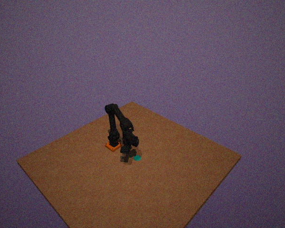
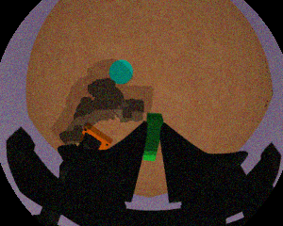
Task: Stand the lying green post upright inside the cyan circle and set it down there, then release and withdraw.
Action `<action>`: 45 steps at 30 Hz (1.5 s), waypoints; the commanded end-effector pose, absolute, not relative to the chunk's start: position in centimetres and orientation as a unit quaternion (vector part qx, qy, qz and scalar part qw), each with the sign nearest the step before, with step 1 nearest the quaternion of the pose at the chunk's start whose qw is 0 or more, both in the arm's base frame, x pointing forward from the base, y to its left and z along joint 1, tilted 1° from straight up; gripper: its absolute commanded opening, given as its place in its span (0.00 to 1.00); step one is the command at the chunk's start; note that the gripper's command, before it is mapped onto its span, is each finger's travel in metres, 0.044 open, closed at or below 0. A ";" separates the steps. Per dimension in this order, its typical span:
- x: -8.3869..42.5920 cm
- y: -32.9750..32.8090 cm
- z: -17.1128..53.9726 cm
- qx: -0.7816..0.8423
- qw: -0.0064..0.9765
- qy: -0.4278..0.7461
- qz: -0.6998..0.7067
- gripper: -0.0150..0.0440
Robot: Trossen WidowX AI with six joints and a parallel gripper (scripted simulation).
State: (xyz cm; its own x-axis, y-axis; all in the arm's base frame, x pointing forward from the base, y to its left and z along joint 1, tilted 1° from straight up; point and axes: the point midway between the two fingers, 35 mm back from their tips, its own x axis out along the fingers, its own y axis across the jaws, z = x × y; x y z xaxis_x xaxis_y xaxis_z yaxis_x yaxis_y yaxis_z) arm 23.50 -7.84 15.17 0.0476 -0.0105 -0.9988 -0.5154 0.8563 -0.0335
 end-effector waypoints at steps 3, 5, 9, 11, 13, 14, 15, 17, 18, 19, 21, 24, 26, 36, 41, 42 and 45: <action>24.0 -6.0 15.5 -0.209 0.693 0.664 0.190 0.29; 24.1 -5.4 15.6 -0.213 0.692 0.662 0.194 0.29; 24.3 -4.1 15.8 -0.221 0.689 0.660 0.202 0.29; 24.4 -3.4 15.8 -0.224 0.688 0.658 0.206 0.29; 24.5 -2.8 15.9 -0.228 0.687 0.657 0.211 0.29; 24.5 -2.5 16.0 -0.230 0.686 0.656 0.213 0.29; 24.5 -2.1 16.0 -0.232 0.686 0.656 0.215 0.29; 24.6 -1.5 16.1 -0.236 0.684 0.654 0.219 0.29; 24.6 -1.2 16.1 -0.238 0.684 0.654 0.221 0.29; 24.6 -0.8 16.2 -0.240 0.683 0.653 0.223 0.29; 24.6 -0.2 16.3 -0.243 0.682 0.652 0.227 0.29; 24.5 0.8 16.4 -0.249 0.680 0.649 0.233 0.29; 24.5 1.5 16.5 -0.253 0.679 0.648 0.237 0.29; 24.6 2.0 16.2 -0.239 0.690 0.638 0.244 0.29; 24.7 2.0 15.9 -0.225 0.701 0.630 0.248 0.29; 24.8 2.0 15.8 -0.222 0.703 0.628 0.249 0.29; 24.9 2.0 15.7 -0.214 0.710 0.623 0.251 0.29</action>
